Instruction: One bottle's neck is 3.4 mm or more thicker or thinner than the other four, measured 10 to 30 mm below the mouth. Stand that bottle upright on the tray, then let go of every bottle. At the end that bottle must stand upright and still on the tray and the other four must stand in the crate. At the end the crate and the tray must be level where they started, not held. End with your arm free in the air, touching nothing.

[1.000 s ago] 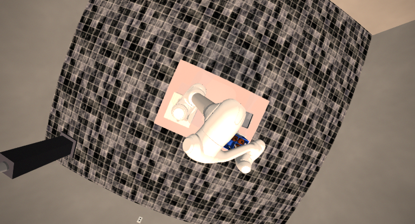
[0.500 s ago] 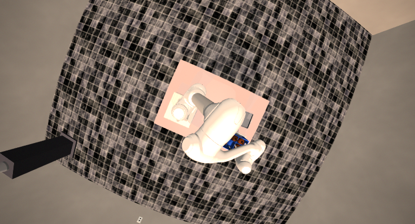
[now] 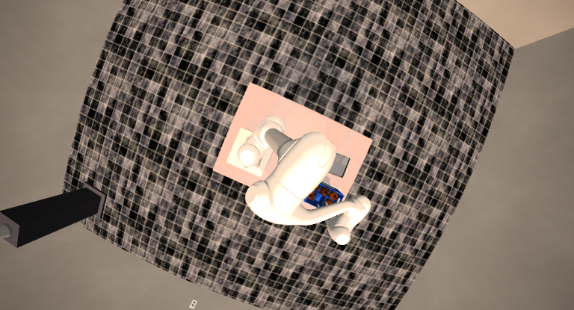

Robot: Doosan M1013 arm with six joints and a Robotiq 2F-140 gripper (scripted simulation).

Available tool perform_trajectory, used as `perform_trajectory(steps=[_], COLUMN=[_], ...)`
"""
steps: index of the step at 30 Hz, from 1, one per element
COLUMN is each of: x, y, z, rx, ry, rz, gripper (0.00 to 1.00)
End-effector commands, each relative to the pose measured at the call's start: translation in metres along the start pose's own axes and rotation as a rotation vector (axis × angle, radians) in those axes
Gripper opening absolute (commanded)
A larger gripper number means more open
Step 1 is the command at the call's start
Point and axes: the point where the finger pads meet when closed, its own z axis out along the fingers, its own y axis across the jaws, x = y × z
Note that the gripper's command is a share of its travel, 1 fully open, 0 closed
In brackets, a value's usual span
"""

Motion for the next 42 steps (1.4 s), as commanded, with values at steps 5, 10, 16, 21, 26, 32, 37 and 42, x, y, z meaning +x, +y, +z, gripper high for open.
perform_trajectory(steps=[5,10,16,21,26,32,37,42], x=[0.000,0.000,0.000,0.000,0.000,0.000,0.000,0.000], y=[0.000,0.000,0.000,0.000,0.000,0.000,0.000,0.000], z=[-0.023,-0.036,-0.042,-0.044,-0.044,-0.044,-0.044,-0.044], rx=[0.000,0.000,0.000,0.000,0.000,0.000,0.000,0.000], ry=[0.000,0.000,0.000,0.000,0.000,0.000,0.000,0.000], rz=[0.000,0.000,0.000,0.000,0.000,0.000,0.000,0.000], gripper=[0.38,0.38,0.38,0.38,0.00,0.00,0.00,0.00])
